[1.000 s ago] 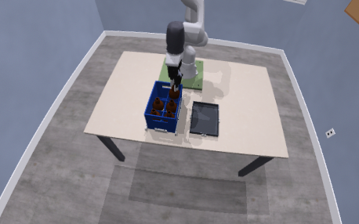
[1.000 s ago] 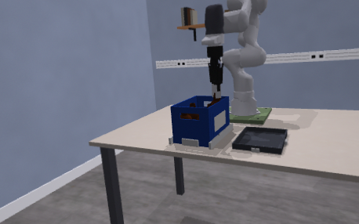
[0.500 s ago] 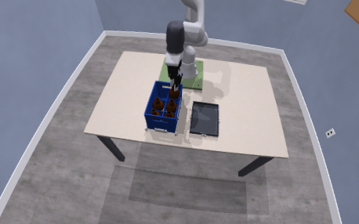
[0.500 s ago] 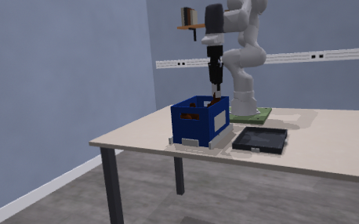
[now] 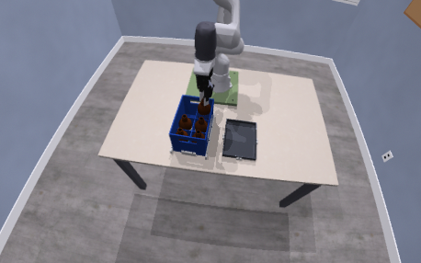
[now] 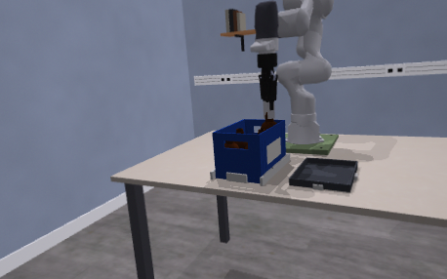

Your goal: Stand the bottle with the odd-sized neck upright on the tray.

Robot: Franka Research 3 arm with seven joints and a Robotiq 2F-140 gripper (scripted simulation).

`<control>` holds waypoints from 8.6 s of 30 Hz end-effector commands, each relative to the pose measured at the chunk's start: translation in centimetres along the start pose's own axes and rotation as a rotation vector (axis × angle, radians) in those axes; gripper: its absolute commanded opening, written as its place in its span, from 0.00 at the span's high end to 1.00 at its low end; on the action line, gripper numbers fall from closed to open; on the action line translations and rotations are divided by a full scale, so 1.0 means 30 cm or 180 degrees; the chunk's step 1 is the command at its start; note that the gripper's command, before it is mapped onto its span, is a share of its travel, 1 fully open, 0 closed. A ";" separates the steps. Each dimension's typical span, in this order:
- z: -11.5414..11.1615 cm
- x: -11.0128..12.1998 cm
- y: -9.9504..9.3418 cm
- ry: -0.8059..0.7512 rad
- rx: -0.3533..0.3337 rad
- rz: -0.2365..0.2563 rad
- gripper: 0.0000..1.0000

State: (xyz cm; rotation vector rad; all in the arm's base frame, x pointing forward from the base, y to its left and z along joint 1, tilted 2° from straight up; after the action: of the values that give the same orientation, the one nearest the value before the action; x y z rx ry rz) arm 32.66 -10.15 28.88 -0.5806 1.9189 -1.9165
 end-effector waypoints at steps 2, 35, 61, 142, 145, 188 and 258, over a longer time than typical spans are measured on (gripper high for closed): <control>0.000 0.003 -0.024 -0.0013 -0.0003 -0.0003 0.90; 0.003 0.003 -0.105 -0.0013 -0.0003 -0.0003 0.90; 0.003 0.003 -0.107 -0.0013 -0.0003 -0.0003 0.90; -0.002 -0.001 -0.240 -0.0013 -0.0003 -0.0003 0.90; -0.002 -0.001 -0.240 -0.0013 -0.0003 -0.0003 0.90; -0.002 -0.001 -0.242 -0.0013 -0.0003 -0.0003 0.90; -0.004 -0.003 -0.374 -0.0013 -0.0003 -0.0003 0.90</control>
State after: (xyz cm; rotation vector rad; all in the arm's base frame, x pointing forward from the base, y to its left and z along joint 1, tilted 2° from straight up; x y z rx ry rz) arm 32.99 -10.06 39.84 -0.5888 1.9196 -1.9142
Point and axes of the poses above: the point where the finger pads meet when closed, its own y axis out along the fingers, its own x axis across the jaws, z = x × y, the point moved 9 cm from there along -y, back along the fingers, and after that the axes turned 3 degrees about y, right-handed, at the moved point
